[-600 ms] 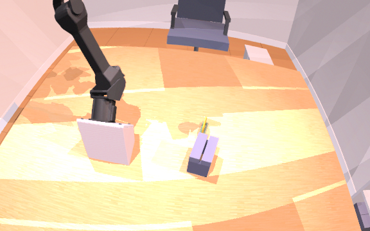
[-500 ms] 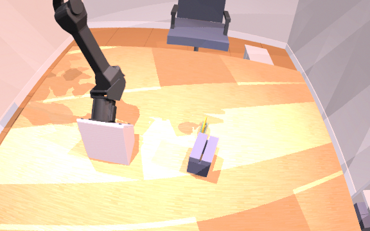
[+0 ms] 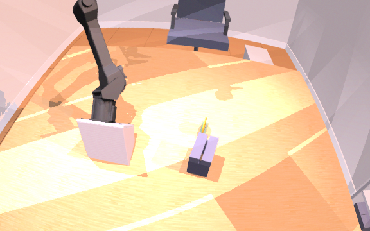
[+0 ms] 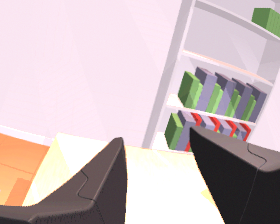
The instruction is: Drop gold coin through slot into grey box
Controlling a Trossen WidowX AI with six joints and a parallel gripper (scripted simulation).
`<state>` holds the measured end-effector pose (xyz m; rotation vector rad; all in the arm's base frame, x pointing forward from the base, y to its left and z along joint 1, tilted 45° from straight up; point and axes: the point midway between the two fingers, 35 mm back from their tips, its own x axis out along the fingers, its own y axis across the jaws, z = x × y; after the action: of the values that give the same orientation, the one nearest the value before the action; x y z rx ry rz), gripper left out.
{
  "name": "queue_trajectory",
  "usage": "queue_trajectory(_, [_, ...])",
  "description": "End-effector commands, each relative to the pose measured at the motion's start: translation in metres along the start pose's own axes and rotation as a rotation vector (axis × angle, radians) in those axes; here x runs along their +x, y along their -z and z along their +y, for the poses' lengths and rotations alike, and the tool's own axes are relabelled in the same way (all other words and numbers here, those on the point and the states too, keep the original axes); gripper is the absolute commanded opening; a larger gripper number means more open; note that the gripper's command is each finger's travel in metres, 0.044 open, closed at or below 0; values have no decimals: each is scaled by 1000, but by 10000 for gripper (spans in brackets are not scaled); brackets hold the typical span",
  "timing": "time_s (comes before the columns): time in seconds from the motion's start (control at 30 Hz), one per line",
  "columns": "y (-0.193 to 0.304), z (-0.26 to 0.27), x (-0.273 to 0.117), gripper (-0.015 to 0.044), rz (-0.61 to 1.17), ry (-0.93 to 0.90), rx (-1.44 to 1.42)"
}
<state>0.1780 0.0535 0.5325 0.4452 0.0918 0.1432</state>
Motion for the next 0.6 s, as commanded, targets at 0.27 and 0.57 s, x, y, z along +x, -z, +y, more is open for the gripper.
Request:
queue_trajectory(0.27, [155,-26,120,161,573,-64,-773])
queue_trajectory(0.57, [281,-103,158,161,1040,-483,-1039])
